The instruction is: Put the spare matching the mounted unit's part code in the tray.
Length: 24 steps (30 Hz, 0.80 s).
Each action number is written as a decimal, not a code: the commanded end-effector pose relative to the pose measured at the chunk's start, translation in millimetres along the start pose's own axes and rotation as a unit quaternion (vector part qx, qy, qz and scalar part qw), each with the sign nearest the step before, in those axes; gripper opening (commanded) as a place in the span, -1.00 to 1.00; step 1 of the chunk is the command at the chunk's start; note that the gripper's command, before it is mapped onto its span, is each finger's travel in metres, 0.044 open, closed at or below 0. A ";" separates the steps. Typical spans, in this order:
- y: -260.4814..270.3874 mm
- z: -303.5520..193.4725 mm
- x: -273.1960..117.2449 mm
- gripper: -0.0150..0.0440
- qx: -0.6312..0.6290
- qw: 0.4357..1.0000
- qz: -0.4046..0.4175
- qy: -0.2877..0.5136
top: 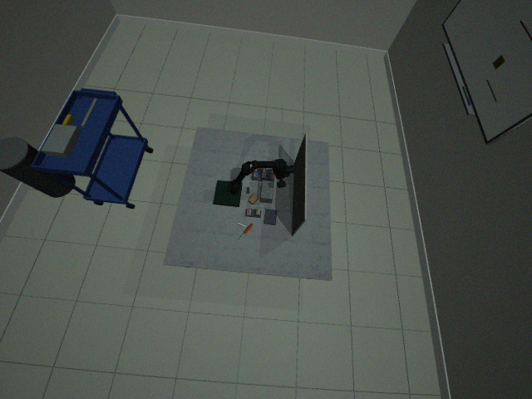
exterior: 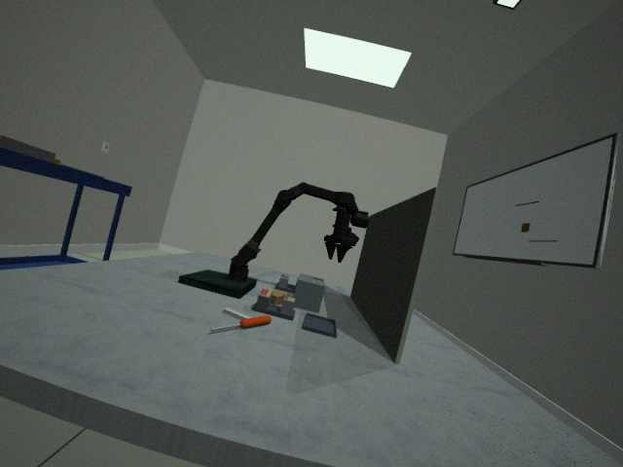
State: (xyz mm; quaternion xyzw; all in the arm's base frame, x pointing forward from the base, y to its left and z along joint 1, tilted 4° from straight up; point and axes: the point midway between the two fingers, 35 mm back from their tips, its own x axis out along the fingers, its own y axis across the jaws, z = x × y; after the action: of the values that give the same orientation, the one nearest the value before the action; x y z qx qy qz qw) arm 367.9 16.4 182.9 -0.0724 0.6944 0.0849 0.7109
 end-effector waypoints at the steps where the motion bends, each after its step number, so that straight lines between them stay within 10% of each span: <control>1: 69.3 -5.3 13.3 1.00 -0.208 0.978 0.012 0.004; 10: 186.4 -55.5 43.1 1.00 -0.604 0.796 0.027 0.006; 20: 187.7 -56.4 43.5 1.00 -0.609 0.793 0.027 0.006; 24: 191.6 -56.2 62.5 0.64 -0.609 0.793 0.028 0.006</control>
State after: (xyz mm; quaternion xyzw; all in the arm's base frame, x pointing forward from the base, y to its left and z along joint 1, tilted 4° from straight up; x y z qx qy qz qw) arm 274.9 188.5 136.0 -0.4709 0.5056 0.5040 0.5184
